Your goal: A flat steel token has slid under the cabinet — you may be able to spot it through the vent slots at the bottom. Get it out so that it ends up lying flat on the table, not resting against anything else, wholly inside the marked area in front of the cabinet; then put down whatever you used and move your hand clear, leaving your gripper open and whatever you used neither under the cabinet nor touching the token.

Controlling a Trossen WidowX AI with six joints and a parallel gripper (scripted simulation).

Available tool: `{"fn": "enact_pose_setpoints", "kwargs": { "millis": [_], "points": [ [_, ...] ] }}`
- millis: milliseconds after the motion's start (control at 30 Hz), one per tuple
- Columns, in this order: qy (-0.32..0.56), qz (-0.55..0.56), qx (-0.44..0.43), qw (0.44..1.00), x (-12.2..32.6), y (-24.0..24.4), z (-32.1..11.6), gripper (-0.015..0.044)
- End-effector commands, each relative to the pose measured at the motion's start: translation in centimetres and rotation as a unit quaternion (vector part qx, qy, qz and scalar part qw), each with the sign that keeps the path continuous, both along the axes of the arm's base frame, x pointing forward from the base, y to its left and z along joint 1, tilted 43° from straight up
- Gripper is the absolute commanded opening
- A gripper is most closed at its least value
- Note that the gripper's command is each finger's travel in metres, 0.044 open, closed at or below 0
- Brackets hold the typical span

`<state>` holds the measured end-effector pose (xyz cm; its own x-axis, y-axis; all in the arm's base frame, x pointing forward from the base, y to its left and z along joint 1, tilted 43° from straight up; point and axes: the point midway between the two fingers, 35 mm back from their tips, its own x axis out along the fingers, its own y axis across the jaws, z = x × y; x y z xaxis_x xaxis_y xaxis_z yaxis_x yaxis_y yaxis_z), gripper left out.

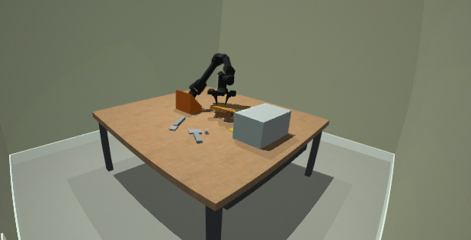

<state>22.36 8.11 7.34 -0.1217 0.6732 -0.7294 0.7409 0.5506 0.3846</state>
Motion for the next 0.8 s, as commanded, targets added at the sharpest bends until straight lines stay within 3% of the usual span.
{"fn": "enact_pose_setpoints", "kwargs": {
  "millis": [0, 767],
  "points": [
    [-0.010, 0.012, 0.001, 1.000, 0.00, -0.03, 0.01, 0.0270],
    [-0.071, 0.078, 0.012, 0.994, 0.00, -0.02, 0.02, 0.0270]
  ]
}}
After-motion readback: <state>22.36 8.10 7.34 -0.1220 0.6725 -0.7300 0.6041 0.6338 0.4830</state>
